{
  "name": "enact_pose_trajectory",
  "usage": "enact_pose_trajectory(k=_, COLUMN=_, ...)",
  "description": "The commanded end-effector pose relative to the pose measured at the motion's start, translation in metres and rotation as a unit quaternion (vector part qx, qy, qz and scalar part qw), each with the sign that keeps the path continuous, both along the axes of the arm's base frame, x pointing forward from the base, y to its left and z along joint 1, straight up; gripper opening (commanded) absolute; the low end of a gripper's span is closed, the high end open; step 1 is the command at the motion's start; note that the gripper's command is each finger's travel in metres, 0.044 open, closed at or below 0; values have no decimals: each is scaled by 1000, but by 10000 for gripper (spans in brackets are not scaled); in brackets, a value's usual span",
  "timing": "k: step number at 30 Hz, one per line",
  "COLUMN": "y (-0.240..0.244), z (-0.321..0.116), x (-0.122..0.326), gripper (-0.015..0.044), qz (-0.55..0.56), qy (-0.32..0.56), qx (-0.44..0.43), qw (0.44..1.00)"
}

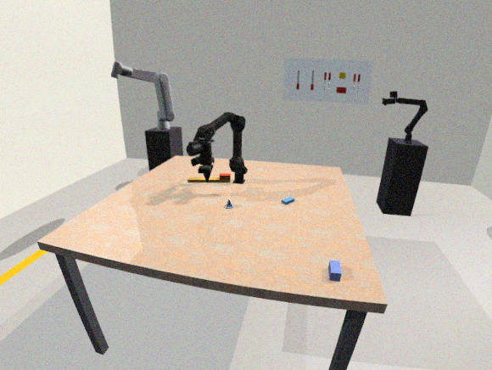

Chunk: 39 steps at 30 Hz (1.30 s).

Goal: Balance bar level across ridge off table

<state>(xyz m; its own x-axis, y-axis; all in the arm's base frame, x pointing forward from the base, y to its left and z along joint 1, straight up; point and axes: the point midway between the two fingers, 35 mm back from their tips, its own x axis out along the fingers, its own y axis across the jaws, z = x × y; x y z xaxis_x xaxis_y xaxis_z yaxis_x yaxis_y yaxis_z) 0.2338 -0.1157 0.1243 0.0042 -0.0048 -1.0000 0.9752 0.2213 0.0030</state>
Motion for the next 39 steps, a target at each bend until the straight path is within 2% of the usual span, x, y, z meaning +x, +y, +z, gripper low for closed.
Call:
enact_pose_trajectory(k=1, y=0, z=12, x=1, gripper=0, qz=-3, qy=-8, qx=-3, qw=1000)
enact_pose_trajectory(k=17, y=26, z=16, x=38, gripper=0, qz=14, qy=-10, qx=-2, qw=1000)
enact_pose_trajectory(k=39, y=86, z=18, x=92, gripper=0, qz=41, qy=-12, qx=0, qw=999)
